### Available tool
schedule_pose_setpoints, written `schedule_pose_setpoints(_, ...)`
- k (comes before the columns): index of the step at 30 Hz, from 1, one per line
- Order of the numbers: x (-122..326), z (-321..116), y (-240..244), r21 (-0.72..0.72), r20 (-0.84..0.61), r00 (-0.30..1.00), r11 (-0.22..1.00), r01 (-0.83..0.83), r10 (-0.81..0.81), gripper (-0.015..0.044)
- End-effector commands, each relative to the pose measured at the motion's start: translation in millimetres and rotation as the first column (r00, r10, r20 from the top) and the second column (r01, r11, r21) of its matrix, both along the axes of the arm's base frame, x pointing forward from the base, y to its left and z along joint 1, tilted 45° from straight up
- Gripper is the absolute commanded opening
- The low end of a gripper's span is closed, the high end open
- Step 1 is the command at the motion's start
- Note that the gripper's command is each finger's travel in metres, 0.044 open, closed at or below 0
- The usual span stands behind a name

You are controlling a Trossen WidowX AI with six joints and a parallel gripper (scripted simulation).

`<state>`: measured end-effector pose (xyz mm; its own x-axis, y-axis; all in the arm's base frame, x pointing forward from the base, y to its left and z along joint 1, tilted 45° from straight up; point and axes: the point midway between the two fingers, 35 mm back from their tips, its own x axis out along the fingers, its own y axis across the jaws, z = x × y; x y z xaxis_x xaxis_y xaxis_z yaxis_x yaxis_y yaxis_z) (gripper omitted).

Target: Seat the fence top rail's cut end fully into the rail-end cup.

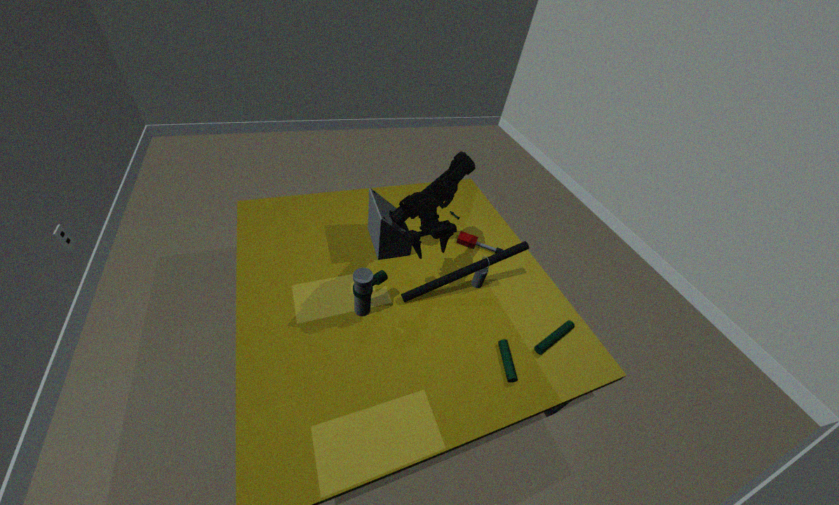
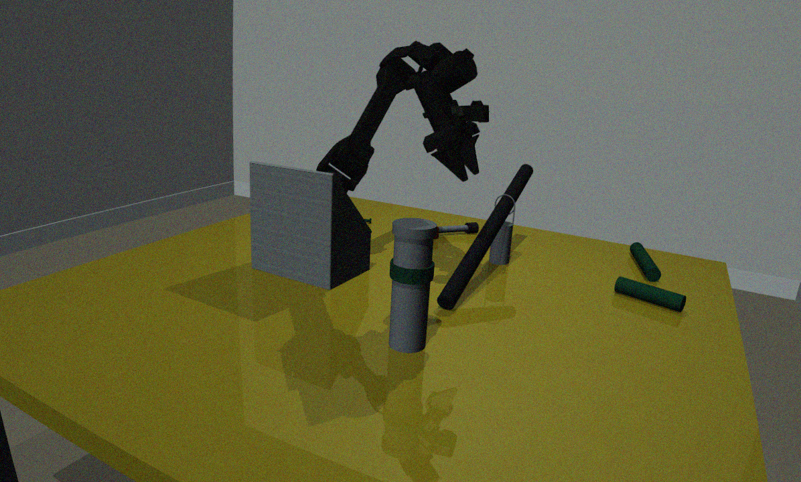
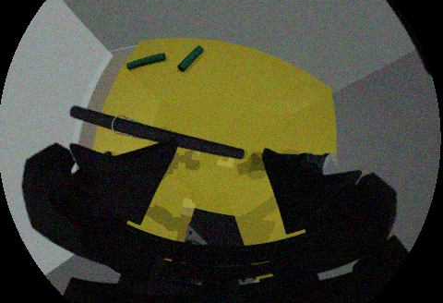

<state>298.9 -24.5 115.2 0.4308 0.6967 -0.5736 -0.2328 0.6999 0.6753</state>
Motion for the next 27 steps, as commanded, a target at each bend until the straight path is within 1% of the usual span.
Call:
schedule_pose_setpoints(1,1,-6,-6,-0.036,0.06,0.996,0.997,-0.062,0.064,0.044)
schedule_pose_setpoints(4,3,-20,-20,-0.123,0.167,0.969,0.979,-0.163,0.182,0.044)
schedule_pose_setpoints(8,2,-42,-43,-0.259,0.305,0.883,0.923,-0.284,0.357,0.044)
schedule_pose_setpoints(11,0,-58,-58,-0.364,0.394,0.78,0.862,-0.353,0.486,0.044)
schedule_pose_setpoints(15,-6,-80,-76,-0.504,0.485,0.602,0.765,-0.401,0.635,0.044)
schedule_pose_setpoints(27,-20,-116,-102,-0.682,0.556,0.293,0.628,-0.374,0.778,0.044)
